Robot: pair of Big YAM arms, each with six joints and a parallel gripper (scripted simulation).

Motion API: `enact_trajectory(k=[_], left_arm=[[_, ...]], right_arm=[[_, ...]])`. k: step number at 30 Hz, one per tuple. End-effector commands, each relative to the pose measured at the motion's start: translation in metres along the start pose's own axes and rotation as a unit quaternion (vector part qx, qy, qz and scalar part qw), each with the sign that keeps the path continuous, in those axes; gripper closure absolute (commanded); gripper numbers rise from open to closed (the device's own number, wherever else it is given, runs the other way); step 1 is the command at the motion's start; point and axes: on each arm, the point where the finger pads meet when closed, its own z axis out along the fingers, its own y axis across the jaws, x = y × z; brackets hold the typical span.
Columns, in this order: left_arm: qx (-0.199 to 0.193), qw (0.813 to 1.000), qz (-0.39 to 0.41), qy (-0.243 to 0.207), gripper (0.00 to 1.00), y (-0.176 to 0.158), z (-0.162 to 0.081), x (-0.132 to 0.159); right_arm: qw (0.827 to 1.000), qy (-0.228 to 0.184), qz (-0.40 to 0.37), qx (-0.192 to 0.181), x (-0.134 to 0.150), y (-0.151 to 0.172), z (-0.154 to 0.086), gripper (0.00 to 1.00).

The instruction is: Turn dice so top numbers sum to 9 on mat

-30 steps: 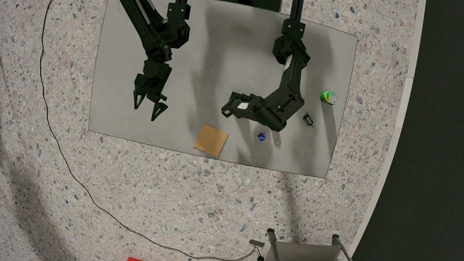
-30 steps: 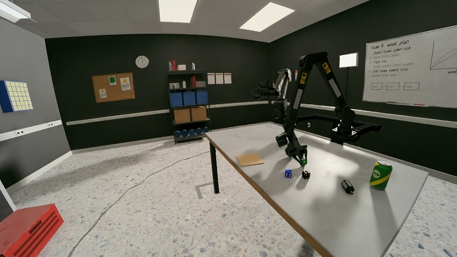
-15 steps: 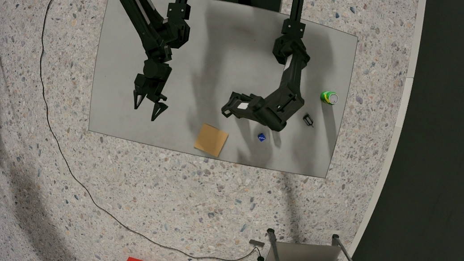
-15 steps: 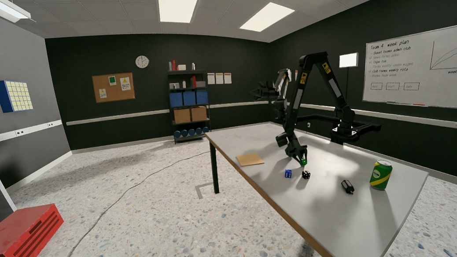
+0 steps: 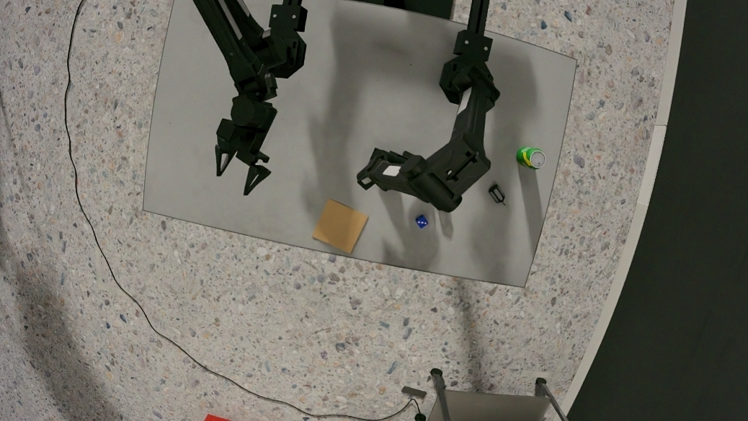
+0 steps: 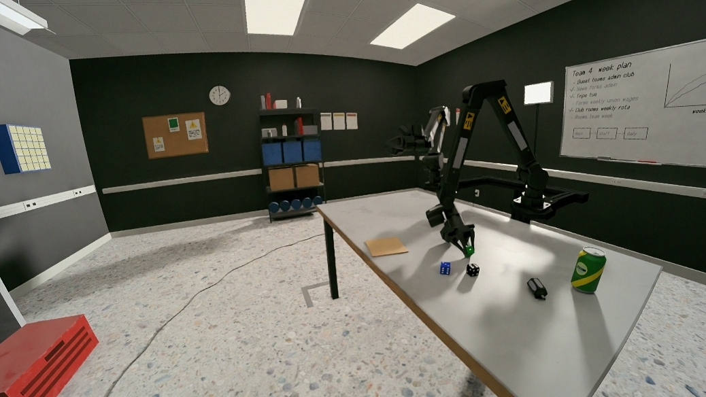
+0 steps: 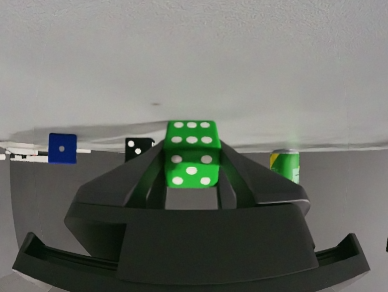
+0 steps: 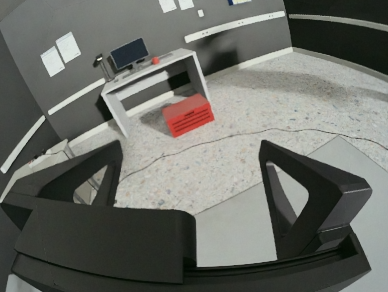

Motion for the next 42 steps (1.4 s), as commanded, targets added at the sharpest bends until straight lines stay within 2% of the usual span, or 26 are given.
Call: enact_trajectory(k=[1,23,24,26,27,29,33,42], left_arm=[[0.004,1.0,-0.003,0.001,0.74,0.0043,0.0052,0.0003],[0.004,1.0,-0.003,0.001,0.74,0.0046,0.0051,0.0002],[0.004,1.0,-0.003,0.001,0.71,0.0046,0.0051,0.0002],[0.004,1.0,-0.003,0.001,0.71,0.0046,0.0051,0.0002],[0.004,1.0,-0.003,0.001,0.67,0.0046,0.0051,0.0002],[0.004,1.0,-0.004,0.001,0.67,0.0046,0.0051,0.0002],[0.004,1.0,-0.004,0.001,0.59,0.0046,0.0051,0.0002],[0.004,1.0,-0.004,0.001,0.55,0.0046,0.0051,0.0002]], right_arm=[[1.0,-0.003,0.002,-0.001,-0.003,0.0015,0.001,0.0],[1.0,-0.003,0.002,-0.001,-0.003,0.0015,0.001,0.0],[1.0,-0.003,0.002,-0.001,-0.003,0.0015,0.001,0.0],[1.0,-0.003,0.002,-0.001,-0.003,0.0015,0.001,0.0],[1.0,-0.003,0.002,-0.001,-0.003,0.0015,0.001,0.0],[1.0,-0.003,0.002,-0.001,-0.003,0.0015,0.001,0.0],[1.0,-0.003,0.002,-0.001,-0.003,0.0015,0.001,0.0],[1.0,-0.003,0.002,-0.001,-0.003,0.0015,0.001,0.0]])
